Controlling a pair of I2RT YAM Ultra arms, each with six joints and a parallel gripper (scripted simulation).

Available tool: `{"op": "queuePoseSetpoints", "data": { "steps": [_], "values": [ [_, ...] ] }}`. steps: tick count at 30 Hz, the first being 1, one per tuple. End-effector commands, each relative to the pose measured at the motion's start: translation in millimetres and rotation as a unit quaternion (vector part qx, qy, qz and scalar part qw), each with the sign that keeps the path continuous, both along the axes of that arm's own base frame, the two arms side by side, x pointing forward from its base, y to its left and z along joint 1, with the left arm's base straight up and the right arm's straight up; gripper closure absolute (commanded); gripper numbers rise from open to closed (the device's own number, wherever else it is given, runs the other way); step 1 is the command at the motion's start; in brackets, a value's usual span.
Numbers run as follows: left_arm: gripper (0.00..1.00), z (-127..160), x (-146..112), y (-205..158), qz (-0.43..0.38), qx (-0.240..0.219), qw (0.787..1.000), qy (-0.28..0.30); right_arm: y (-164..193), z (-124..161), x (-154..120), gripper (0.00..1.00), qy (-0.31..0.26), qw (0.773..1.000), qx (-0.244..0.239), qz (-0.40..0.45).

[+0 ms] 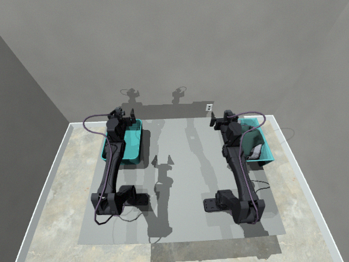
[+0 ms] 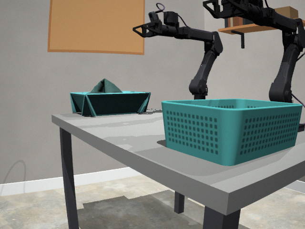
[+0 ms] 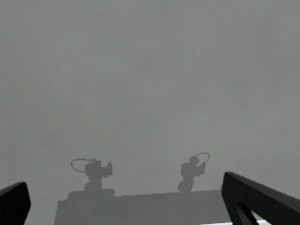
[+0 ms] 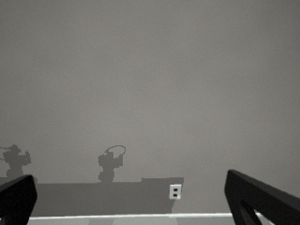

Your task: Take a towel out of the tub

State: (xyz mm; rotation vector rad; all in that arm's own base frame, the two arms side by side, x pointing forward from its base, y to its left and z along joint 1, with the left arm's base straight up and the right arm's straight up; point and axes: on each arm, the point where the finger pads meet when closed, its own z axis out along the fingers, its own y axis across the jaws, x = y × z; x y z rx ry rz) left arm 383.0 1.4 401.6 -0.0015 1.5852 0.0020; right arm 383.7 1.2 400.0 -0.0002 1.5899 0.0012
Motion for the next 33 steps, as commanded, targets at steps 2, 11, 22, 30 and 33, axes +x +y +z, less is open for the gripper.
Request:
{"op": "queuePoseSetpoints", "data": {
  "steps": [2,11,22,30,33],
  "values": [
    [0.0,6,-1,0,-0.001,0.0,1.0,-0.007,0,7,-2,0.0,-0.01,1.0,0.0,0.0],
    [0.0,6,-1,0,-0.001,0.0,1.0,-0.007,0,7,-2,0.0,-0.01,1.0,0.0,0.0],
    [0.0,6,-1,0,-0.001,0.0,1.0,-0.007,0,7,-2,0.0,-0.01,1.0,0.0,0.0],
    [0.0,6,-1,0,-0.001,0.0,1.0,-0.007,-9,3,2,0.35,0.01,1.0,-0.012,-0.002],
    [0.0,6,-1,0,-0.001,0.0,1.0,-0.007,-23,-6,4,0.35,0.039,0.999,-0.029,-0.003]
  ]
}}
